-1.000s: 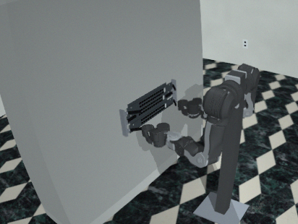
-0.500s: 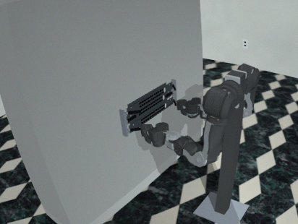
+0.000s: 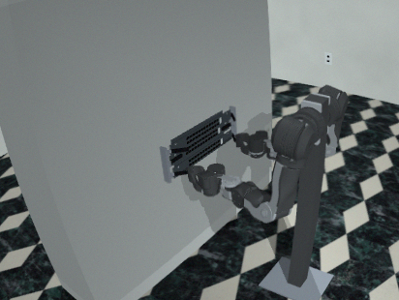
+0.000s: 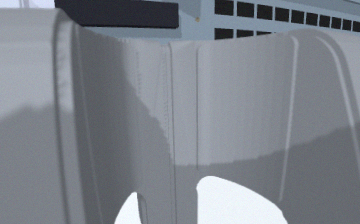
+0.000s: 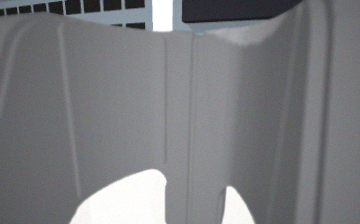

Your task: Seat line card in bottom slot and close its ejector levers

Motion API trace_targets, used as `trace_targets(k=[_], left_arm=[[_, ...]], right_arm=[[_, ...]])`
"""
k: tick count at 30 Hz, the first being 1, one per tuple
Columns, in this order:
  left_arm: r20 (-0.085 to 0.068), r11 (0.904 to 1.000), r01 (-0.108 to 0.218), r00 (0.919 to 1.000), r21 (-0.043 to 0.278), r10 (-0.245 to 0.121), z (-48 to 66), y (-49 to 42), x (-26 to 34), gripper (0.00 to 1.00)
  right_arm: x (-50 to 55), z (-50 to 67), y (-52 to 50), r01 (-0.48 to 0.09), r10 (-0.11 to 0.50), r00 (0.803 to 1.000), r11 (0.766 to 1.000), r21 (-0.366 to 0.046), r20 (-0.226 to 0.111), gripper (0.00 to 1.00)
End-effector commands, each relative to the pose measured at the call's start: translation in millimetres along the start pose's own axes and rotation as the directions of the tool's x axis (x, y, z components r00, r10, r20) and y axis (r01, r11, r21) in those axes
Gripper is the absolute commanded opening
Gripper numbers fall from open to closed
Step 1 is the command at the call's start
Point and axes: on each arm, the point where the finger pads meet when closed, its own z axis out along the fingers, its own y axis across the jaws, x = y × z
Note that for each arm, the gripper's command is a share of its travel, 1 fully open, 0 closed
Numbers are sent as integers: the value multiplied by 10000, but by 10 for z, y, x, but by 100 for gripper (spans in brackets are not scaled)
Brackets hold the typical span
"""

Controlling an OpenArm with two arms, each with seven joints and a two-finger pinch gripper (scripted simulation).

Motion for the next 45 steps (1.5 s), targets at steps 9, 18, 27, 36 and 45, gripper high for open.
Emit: trace_targets(k=[9,18,27,36,45], left_arm=[[-85,10000,44,10000,17,-44,66,25,35,0],[-85,10000,44,10000,17,-44,138,77,35,0],[-85,10000,44,10000,17,-44,160,89,36,0],[-85,10000,44,10000,17,-44,179,98,36,0],[-85,10000,44,10000,17,-44,195,105,36,0]], right_arm=[[26,67,-25,-1,2,10000,10000,21,-59,0],[26,139,-78,-1,2,10000,10000,21,-59,0],[26,160,-90,-1,2,10000,10000,21,-59,0],[27,180,-99,-1,2,10000,10000,21,-59,0],[27,195,-106,-1,2,10000,10000,21,-59,0]])
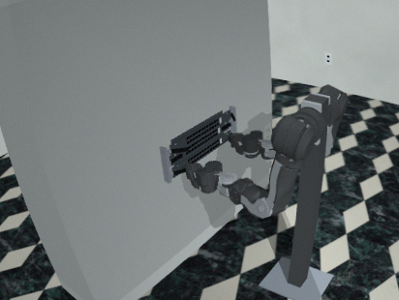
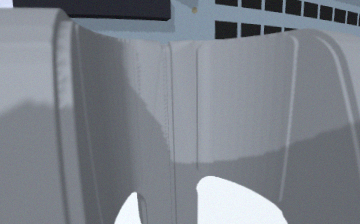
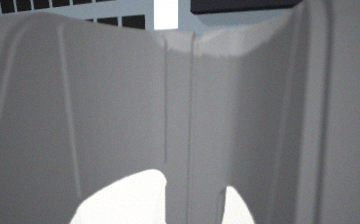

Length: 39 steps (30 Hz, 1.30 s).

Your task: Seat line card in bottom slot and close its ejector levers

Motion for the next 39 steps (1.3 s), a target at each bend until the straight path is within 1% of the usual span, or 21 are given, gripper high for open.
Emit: trace_targets(k=[1,39], left_arm=[[-88,10000,15,10000,15,-14,18,2,34,0],[-88,10000,15,10000,15,-14,97,29,35,0]], right_arm=[[26,19,-2,32,-32,10000,10000,20,-61,0],[26,97,-29,32,-32,10000,10000,20,-61,0]])
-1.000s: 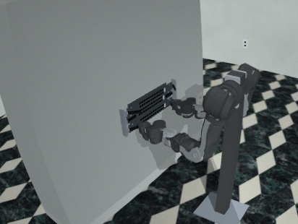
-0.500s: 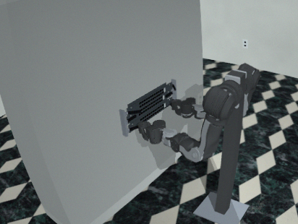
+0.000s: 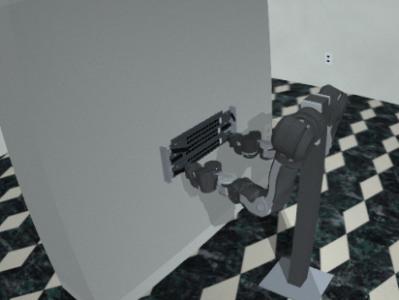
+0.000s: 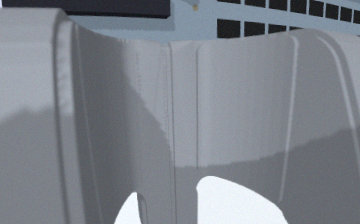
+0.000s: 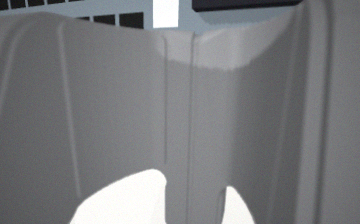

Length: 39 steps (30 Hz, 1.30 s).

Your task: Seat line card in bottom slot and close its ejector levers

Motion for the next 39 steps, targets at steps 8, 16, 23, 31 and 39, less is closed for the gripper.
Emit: trace_targets(k=[8,16,23,31,39], left_arm=[[35,10000,10,10000,-31,-9,59,14,37,0],[35,10000,10,10000,-31,-9,78,19,37,0],[35,10000,10,10000,-31,-9,90,22,37,0],[35,10000,10,10000,-31,-9,109,25,37,0],[35,10000,10,10000,-31,-9,124,28,37,0]], right_arm=[[28,59,-14,-13,12,10000,10000,31,64,0],[28,78,-18,-13,12,10000,10000,31,64,0],[28,90,-21,-13,12,10000,10000,31,64,0],[28,109,-25,-13,12,10000,10000,31,64,0],[28,124,-28,-13,12,10000,10000,31,64,0]])
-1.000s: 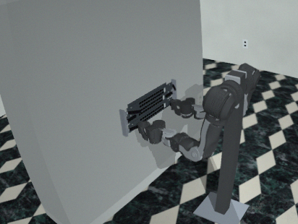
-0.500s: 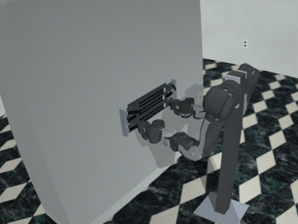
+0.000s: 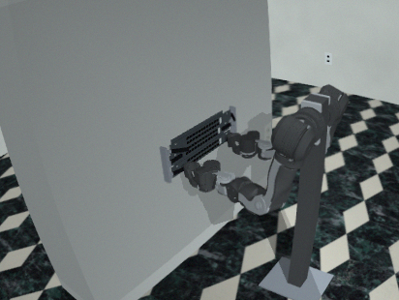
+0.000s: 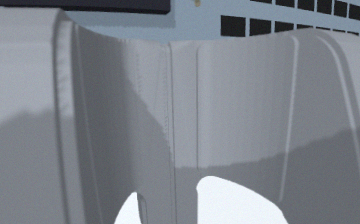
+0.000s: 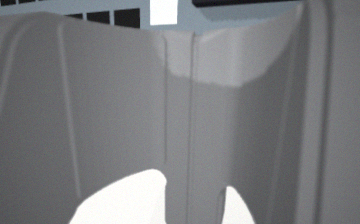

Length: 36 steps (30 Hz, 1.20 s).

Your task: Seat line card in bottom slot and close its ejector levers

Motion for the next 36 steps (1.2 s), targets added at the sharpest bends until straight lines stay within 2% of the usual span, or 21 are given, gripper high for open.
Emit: trace_targets(k=[1,36], left_arm=[[87,10000,9,10000,-43,-9,59,8,37,0],[87,10000,9,10000,-43,-9,134,17,37,0]], right_arm=[[29,58,-7,-11,10,9999,10000,27,118,0],[28,133,-17,-11,10,9999,10000,27,118,0]])
